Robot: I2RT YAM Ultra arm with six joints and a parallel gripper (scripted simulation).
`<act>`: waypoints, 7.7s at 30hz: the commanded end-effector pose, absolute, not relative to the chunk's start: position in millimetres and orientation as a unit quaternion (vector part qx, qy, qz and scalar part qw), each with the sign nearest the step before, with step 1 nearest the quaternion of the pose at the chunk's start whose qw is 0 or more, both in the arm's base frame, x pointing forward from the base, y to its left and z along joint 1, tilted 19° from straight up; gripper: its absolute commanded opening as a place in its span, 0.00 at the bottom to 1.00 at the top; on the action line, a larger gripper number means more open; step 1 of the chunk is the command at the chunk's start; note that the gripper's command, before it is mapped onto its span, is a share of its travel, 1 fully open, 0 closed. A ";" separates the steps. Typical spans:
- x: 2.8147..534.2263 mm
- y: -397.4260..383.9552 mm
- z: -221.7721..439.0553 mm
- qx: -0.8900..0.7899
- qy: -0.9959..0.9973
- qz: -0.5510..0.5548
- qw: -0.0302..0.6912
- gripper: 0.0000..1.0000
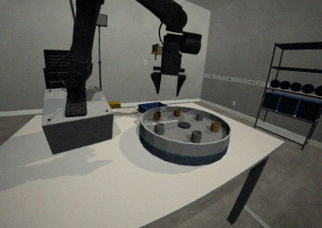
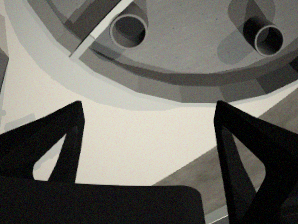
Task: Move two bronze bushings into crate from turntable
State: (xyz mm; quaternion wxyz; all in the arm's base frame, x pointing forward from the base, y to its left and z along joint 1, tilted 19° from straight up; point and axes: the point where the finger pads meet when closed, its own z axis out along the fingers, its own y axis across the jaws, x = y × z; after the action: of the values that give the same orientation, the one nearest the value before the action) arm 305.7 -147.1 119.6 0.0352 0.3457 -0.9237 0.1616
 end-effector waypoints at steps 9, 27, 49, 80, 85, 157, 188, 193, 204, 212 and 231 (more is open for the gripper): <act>309.9 -146.5 128.2 0.341 -0.924 0.172 0.021 0.11; 309.9 -146.5 128.2 0.341 -0.924 0.172 0.021 0.11; 309.9 -146.5 128.2 0.341 -0.924 0.172 0.021 0.18; 309.9 -146.5 128.2 0.341 -0.924 0.172 0.021 0.18; 309.9 -146.5 128.2 0.341 -0.924 0.172 0.021 0.18; 309.9 -146.5 128.2 0.341 -0.924 0.172 0.021 0.18; 309.9 -146.5 128.2 0.341 -0.924 0.172 0.021 0.18; 309.9 -146.5 128.2 0.341 -0.924 0.172 0.021 0.18; 309.9 -146.5 128.2 0.341 -0.924 0.172 0.021 0.18; 309.9 -146.5 128.2 0.341 -0.924 0.172 0.021 0.18; 309.9 -146.5 128.2 0.341 -0.924 0.172 0.021 0.18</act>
State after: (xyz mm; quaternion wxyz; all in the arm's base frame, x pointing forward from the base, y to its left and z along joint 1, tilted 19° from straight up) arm 305.7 -147.1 119.6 0.0352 0.3456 -0.9237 0.1616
